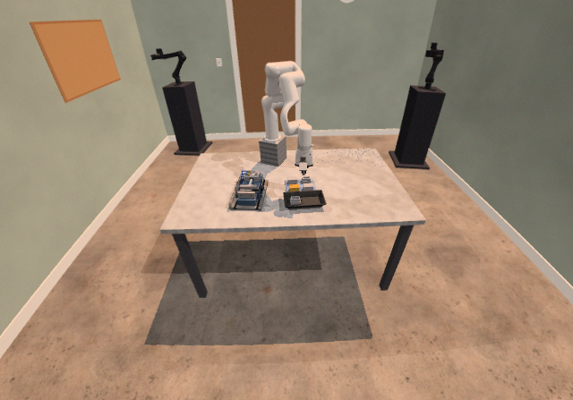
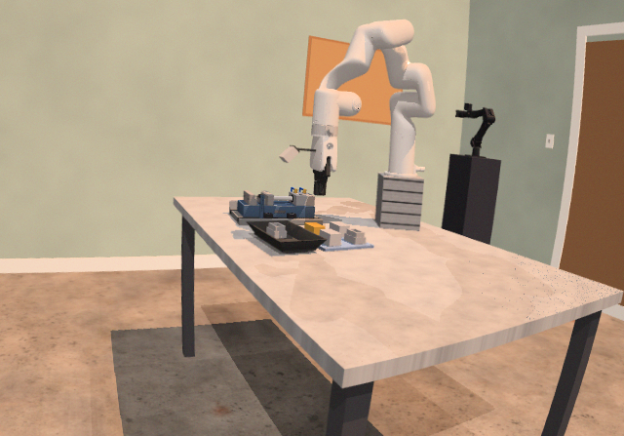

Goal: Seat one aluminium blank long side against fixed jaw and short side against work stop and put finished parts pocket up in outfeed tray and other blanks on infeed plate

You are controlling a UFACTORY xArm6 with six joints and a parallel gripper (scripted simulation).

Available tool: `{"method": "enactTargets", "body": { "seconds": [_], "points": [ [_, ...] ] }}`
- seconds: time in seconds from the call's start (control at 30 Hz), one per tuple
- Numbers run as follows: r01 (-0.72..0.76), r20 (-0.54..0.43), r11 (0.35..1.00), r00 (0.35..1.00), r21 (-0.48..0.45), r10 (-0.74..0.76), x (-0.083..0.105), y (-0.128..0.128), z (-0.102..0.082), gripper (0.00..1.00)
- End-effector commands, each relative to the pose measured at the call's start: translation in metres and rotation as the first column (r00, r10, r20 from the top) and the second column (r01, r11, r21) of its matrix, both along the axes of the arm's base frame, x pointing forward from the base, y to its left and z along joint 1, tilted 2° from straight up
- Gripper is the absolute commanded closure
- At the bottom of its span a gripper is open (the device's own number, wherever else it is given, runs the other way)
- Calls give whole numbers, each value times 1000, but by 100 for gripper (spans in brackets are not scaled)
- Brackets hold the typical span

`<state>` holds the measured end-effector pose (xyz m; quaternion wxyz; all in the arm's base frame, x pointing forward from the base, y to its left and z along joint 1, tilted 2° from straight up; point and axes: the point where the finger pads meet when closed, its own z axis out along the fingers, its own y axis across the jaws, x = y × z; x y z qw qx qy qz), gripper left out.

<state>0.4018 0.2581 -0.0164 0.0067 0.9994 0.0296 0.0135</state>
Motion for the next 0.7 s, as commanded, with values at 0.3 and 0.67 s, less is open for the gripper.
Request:
{"method": "enactTargets", "body": {
  "seconds": [0.3,0.67],
  "points": [
    [0,4,1000,1000,3,0,2,1,-18,100],
    [0,4,1000,1000,3,0,3,1,-28,100]
  ]
}}
